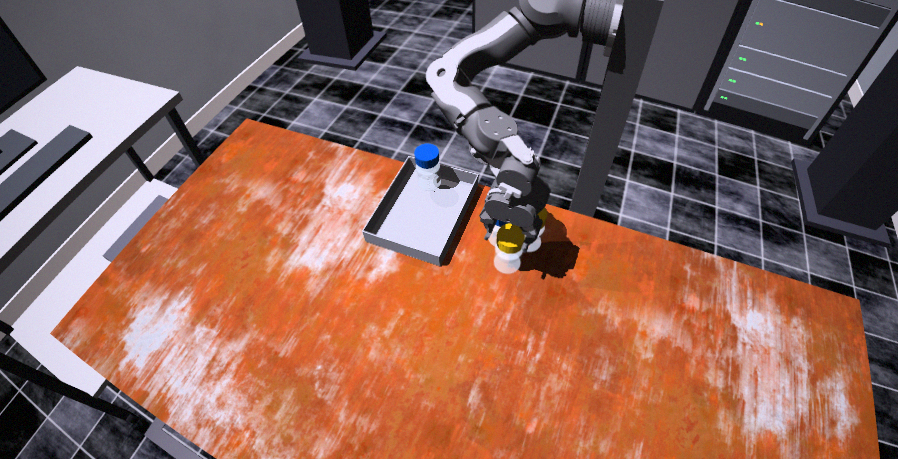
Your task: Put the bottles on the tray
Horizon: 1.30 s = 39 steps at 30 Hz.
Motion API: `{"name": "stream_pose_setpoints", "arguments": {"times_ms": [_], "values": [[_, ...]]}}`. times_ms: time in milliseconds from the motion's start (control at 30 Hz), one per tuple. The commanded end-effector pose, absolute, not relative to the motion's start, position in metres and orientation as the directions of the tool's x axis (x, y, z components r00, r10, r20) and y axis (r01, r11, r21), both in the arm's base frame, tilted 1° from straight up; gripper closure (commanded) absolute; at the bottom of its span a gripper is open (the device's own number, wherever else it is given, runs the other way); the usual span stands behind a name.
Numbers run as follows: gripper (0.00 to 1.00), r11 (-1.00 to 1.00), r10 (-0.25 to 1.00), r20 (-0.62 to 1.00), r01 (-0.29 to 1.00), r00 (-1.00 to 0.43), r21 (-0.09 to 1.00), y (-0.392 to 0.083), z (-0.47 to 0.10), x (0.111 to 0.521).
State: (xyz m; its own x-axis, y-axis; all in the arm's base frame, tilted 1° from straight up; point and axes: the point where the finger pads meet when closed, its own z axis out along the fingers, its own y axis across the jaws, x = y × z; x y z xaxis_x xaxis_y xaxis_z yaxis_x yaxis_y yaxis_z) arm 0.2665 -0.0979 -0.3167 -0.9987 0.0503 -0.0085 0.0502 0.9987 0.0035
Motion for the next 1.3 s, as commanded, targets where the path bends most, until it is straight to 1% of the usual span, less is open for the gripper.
{"name": "stream_pose_setpoints", "arguments": {"times_ms": [0, 1033, 1267], "values": [[0.58, 0.999, 0.049, -0.01, 0.049, -0.999, 0.007, -0.097, -0.316, 0.267], [0.58, 0.999, 0.044, -0.004, 0.044, -0.999, 0.012, -0.096, -0.318, 0.265], [0.58, 0.999, 0.047, -0.008, 0.047, -0.999, 0.009, -0.096, -0.334, 0.267]]}}
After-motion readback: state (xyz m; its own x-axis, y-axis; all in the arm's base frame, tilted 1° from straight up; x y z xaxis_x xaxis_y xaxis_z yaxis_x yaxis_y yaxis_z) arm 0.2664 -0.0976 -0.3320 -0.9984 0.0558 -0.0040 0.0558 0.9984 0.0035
